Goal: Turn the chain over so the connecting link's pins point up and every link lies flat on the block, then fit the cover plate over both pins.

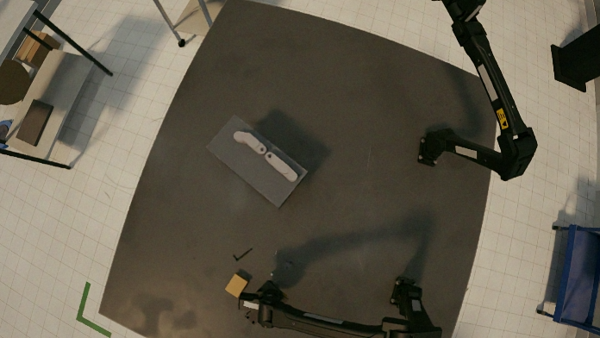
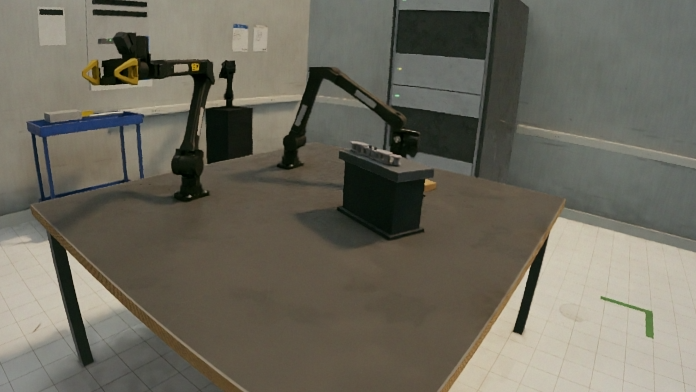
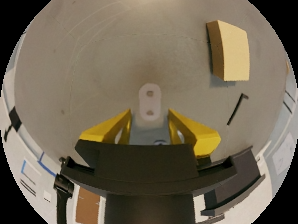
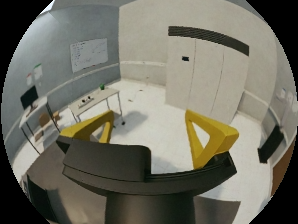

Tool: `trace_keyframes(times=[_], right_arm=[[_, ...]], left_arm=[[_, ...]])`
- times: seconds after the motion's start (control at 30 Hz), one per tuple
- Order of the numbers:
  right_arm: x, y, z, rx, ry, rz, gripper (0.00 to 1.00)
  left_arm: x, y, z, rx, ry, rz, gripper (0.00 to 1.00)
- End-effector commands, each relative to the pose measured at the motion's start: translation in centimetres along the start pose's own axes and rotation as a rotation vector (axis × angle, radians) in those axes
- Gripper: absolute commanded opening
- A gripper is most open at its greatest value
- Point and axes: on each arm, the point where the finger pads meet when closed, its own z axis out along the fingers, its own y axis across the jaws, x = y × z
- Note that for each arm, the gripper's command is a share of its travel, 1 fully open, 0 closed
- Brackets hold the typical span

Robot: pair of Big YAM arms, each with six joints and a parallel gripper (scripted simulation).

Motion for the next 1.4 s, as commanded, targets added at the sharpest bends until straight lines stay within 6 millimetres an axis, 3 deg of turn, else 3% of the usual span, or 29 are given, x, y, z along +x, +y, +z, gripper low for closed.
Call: trace_keyframes(times=[0.0,0.13,0.2,0.3,0.33,0.37,0.5,0.57,0.77,0.9,0.93,1.1,1.2,1.37], right_arm=[[-1.4,0.5,-0.4,-0.009,-0.03,0.0,1.0],[-1.4,0.5,-0.4,-0.009,-0.03,0.0,1.0],[-1.4,0.5,-0.4,-0.009,-0.03,0.0,1.0],[-1.4,0.5,-0.4,-0.009,-0.03,0.0,1.0],[-1.4,0.5,-0.4,-0.009,-0.03,0.0,1.0],[-1.4,0.5,-0.4,-0.009,-0.03,0.0,1.0],[-1.4,0.5,-0.4,-0.009,-0.03,0.0,1.0],[-1.4,0.5,-0.4,-0.009,-0.03,0.0,1.0],[-1.4,0.5,-0.4,-0.009,-0.03,0.0,1.0],[-1.4,0.5,-0.4,-0.009,-0.03,0.0,1.0],[-1.4,0.5,-0.4,-0.009,-0.03,0.0,1.0],[-1.4,0.5,-0.4,-0.009,-0.03,0.0,1.0],[-1.4,0.5,-0.4,-0.009,-0.03,0.0,1.0],[-1.4,0.5,-0.4,-0.009,-0.03,0.0,1.0]], left_arm=[[0.2,-0.6,0.8,0.006,0.0,0.0,0.49],[-0.1,-1.2,0.0,0.025,-0.015,0.004,0.49],[0.8,-0.4,1.7,-0.003,0.008,0.007,0.49],[0.7,-0.5,1.7,-0.001,0.007,0.007,0.49],[-0.8,-1.5,-0.1,0.038,-0.025,0.0,0.49],[-0.6,-1.9,0.3,0.035,-0.023,0.003,0.49],[0.4,-0.8,1.9,0.006,0.0,0.005,0.49],[0.4,-0.8,1.1,0.018,-0.01,0.005,0.49],[0.3,-0.9,1.8,0.012,-0.004,0.006,0.49],[-0.3,-1.0,1.1,0.02,-0.012,0.002,0.49],[0.7,-0.4,2.6,-0.002,0.006,0.006,0.49],[0.2,-1.0,1.1,0.023,-0.013,0.007,0.49],[0.8,-0.4,2.1,-0.002,0.007,0.007,0.49],[0.5,-0.8,1.8,0.006,0.001,0.007,0.49]])
